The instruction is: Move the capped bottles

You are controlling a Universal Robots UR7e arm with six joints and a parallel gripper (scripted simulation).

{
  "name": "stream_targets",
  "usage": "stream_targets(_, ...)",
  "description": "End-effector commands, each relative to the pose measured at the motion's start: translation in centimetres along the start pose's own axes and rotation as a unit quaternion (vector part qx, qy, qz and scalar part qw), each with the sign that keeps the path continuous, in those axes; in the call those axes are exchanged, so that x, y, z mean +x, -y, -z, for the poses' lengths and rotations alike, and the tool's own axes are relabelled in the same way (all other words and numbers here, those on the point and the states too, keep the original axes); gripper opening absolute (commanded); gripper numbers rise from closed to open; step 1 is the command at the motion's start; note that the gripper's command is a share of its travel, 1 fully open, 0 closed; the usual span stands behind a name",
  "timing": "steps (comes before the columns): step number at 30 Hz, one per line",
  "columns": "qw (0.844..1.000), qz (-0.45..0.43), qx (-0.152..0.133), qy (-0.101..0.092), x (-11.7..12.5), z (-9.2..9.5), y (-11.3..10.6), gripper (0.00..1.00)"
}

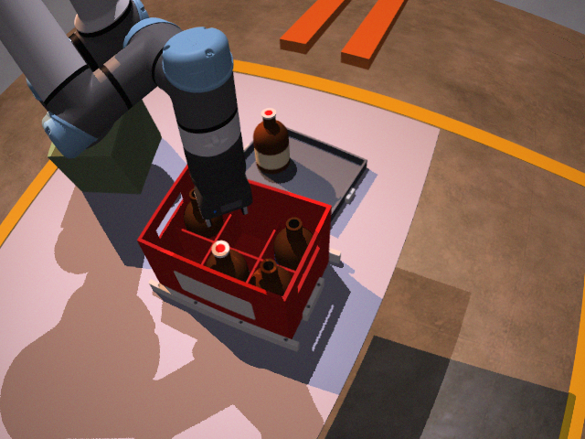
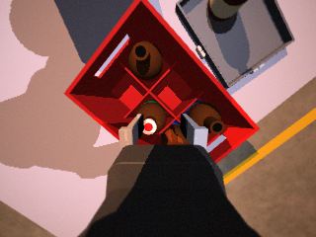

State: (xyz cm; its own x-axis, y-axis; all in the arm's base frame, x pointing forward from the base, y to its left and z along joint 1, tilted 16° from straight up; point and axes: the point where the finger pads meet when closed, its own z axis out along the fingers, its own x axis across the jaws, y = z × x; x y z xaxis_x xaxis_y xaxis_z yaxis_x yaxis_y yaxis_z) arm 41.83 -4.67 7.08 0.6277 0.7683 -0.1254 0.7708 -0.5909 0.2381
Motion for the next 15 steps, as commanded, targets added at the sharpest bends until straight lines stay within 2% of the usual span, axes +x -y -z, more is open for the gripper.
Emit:
stream_targets(1,1.000,0.000,-0.001,0.000,-0.5,0.0,-0.5,1.00)
stream_targets(12,1.000,0.000,0.000,-0.001,-2.6,-0.1,-2.5,1.00)
stream_targets(15,1.000,0.000,-0.001,0.000,-2.2,0.0,-2.2,1.00)
